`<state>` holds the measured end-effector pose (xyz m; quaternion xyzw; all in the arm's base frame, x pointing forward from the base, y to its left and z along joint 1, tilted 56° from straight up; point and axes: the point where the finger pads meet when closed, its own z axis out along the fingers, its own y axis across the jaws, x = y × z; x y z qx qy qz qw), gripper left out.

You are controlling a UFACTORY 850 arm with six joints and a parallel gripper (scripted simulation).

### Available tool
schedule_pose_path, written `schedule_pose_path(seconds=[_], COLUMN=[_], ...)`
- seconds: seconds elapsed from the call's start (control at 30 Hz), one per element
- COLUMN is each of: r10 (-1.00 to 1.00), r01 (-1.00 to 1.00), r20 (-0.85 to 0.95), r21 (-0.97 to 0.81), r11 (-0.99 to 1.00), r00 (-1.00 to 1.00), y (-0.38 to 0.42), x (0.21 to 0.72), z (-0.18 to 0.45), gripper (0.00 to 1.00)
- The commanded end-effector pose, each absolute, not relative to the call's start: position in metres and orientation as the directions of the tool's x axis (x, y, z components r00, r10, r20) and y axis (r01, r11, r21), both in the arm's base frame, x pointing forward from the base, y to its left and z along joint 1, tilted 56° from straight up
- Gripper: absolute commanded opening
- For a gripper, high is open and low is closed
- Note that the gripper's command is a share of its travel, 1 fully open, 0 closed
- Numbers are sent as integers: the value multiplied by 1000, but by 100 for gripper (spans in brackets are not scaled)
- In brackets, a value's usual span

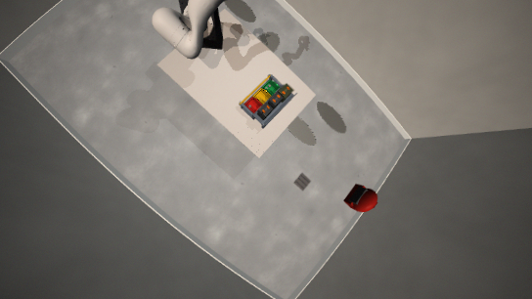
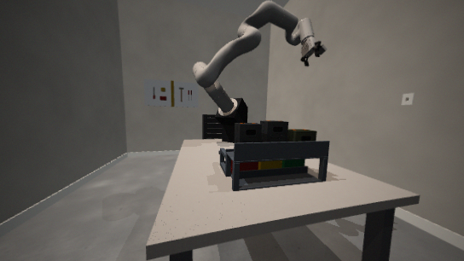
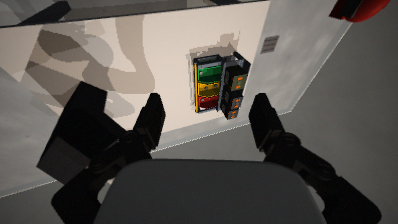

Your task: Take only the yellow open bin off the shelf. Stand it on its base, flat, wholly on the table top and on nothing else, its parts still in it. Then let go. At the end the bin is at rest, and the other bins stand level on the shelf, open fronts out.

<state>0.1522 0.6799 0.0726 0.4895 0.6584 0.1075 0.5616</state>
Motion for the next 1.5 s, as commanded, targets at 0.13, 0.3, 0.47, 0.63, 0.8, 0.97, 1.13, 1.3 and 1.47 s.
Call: schedule_pose_path(seconds=[0.13, 0.3, 0.47, 0.63, 0.8, 0.97, 1.13, 1.3, 1.47], r10=[767, 767, 767, 767, 767, 768, 772, 772, 772], r01=[523, 523, 523, 523, 523, 566, 722, 722, 722], r20=[-633, -633, -633, -633, -633, -631, -625, -625, -625], r21=[692, 692, 692, 692, 692, 675, 587, 587, 587], r11=[497, 497, 497, 497, 497, 473, 367, 367, 367], r00=[109, 109, 109, 109, 109, 110, 115, 115, 115], y=[681, 681, 681, 681, 681, 681, 681, 681, 681], x=[152, 152, 152, 152, 152, 152, 152, 152, 152], z=[73, 73, 73, 73, 73, 73, 73, 73, 73], gripper=[100, 100, 100, 100, 100, 100, 100, 100, 100])
